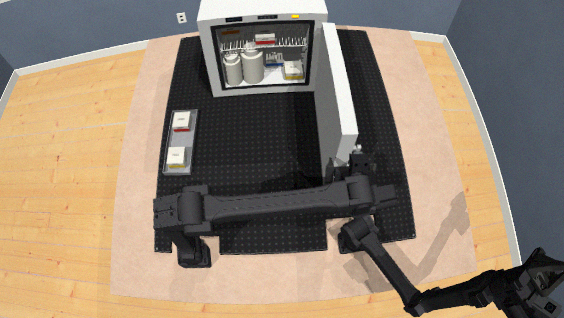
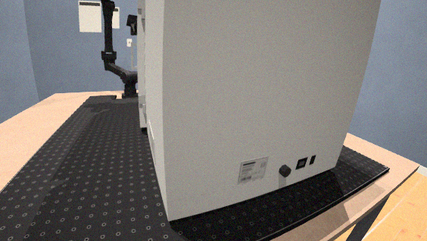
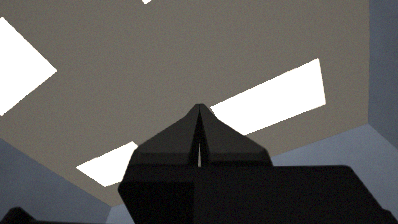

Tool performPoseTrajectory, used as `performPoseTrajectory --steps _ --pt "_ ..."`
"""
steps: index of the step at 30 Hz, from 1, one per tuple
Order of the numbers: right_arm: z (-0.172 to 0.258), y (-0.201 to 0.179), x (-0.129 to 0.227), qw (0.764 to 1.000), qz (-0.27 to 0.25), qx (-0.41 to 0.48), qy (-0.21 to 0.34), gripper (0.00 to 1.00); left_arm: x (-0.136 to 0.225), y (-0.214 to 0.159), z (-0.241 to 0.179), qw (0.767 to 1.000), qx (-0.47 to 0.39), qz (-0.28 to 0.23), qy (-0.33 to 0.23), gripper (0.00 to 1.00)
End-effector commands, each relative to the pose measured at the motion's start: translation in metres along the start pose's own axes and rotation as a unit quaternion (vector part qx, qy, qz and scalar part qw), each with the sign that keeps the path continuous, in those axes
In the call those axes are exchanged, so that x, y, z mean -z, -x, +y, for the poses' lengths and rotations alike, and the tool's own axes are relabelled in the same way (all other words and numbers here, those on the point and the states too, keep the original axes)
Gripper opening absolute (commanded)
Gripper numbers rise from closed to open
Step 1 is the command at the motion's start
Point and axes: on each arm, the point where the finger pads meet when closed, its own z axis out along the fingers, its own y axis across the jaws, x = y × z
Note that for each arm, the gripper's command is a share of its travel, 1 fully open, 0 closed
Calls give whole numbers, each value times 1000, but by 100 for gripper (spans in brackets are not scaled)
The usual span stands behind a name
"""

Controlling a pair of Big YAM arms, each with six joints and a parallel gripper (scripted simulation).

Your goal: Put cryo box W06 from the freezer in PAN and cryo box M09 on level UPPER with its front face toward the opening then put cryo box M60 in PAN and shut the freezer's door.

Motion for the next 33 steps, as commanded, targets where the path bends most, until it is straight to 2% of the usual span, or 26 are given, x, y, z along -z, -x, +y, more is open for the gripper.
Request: performPoseTrajectory --steps 1,33 --pt "0 -14 -3 1000 15 5 1 0 -4 17 2 1000 11 1 -7 100" --pt "0 -14 -3 1000 15 5 1 0 -45 36 0 1000 10 -1 -6 100"
